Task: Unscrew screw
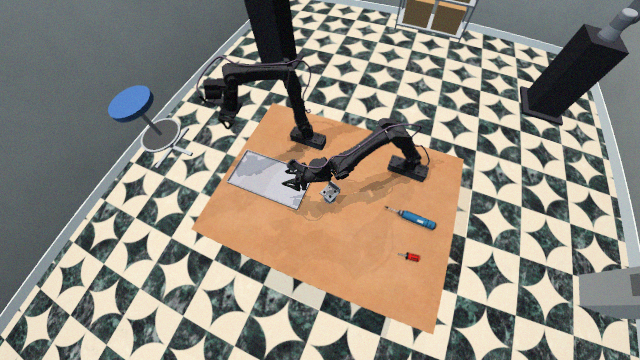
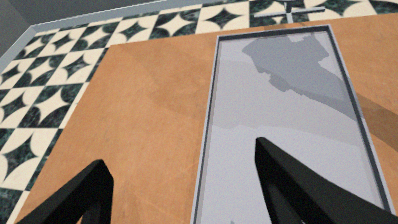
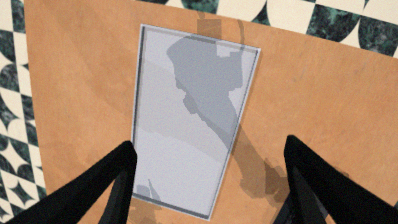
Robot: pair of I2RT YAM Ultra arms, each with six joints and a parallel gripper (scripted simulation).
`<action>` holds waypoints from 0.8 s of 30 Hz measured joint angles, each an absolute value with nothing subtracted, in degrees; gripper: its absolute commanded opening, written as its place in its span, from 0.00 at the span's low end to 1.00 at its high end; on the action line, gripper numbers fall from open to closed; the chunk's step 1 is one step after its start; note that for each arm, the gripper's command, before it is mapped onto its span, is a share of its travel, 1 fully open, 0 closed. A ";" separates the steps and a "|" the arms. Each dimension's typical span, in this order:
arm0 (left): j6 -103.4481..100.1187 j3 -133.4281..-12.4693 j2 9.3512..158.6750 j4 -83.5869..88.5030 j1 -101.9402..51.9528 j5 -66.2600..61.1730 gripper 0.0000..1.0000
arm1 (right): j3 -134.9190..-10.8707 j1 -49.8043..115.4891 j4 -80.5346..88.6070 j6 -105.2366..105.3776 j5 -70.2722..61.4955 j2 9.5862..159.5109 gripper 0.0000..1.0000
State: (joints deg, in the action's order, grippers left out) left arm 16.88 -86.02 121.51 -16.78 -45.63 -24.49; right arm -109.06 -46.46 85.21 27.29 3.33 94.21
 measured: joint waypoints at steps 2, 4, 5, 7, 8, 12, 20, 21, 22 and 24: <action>18.31 -86.02 121.51 -18.41 -47.94 -24.58 0.65 | -109.06 -46.46 85.21 27.29 3.33 94.21 0.86; 19.88 -86.52 121.86 -19.86 -50.54 -24.95 0.65 | -109.06 -46.46 85.21 27.29 3.33 94.21 0.86; 20.75 -87.09 122.30 -20.51 -51.83 -25.19 0.65 | -109.06 -46.46 85.21 27.29 3.33 94.21 0.86; 22.63 -88.62 123.46 -21.82 -54.08 -25.98 0.65 | -109.06 -46.46 85.21 27.29 3.33 94.21 0.86; 23.73 -89.32 124.05 -22.63 -54.87 -26.74 0.65 | -109.06 -46.46 85.21 27.29 3.33 94.21 0.86; 26.72 -90.43 125.51 -24.75 -54.87 -28.56 0.65 | -109.06 -46.46 85.21 27.29 3.33 94.21 0.86; 32.62 -90.45 125.97 -31.05 -60.10 -29.08 0.65 | -109.06 -46.46 85.21 27.29 3.33 94.21 0.86; 33.45 -90.61 126.08 -31.77 -61.43 -29.30 0.65 | -109.06 -46.46 85.21 27.29 3.33 94.21 0.86; 34.35 -91.07 126.39 -32.47 -62.76 -29.56 0.65 | -109.06 -46.46 85.21 27.29 3.33 94.21 0.86; 36.27 -92.55 127.44 -33.78 -65.19 -30.37 0.65 | -109.06 -46.46 85.21 27.29 3.33 94.21 0.86</action>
